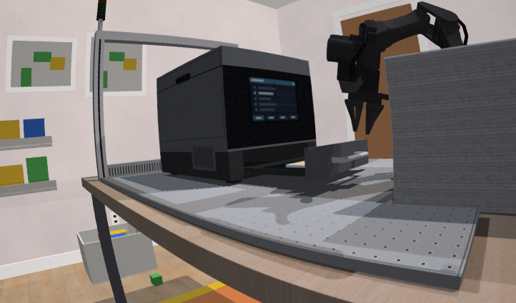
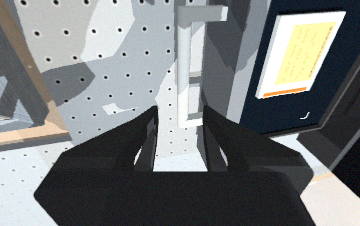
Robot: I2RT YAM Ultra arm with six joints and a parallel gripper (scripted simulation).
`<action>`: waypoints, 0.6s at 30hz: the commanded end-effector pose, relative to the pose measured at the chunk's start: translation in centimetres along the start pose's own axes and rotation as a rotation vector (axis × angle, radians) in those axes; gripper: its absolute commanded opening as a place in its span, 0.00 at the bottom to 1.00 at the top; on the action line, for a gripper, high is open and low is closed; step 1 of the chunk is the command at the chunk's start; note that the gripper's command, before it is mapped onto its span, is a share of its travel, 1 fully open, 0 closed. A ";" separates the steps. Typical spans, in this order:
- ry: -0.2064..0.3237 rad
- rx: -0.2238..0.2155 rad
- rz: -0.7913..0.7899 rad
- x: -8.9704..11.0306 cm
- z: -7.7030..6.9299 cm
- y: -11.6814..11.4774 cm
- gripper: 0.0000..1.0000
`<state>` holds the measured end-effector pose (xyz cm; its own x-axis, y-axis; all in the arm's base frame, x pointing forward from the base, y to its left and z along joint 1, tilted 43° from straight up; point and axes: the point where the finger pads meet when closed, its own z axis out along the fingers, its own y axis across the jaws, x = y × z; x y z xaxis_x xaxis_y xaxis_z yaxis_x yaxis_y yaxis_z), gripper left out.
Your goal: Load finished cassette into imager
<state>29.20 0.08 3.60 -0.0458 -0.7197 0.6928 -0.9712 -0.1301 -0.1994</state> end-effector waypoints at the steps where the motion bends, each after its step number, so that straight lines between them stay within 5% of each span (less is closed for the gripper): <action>1: -0.024 0.036 0.010 -0.1 -1.1 -0.7 0.35; 18: 0.001 -0.003 -0.011 -0.2 2.2 0.4 0.35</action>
<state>29.25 -1.16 2.69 -0.0541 -0.7213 0.6905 -0.9722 -0.1197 -0.2013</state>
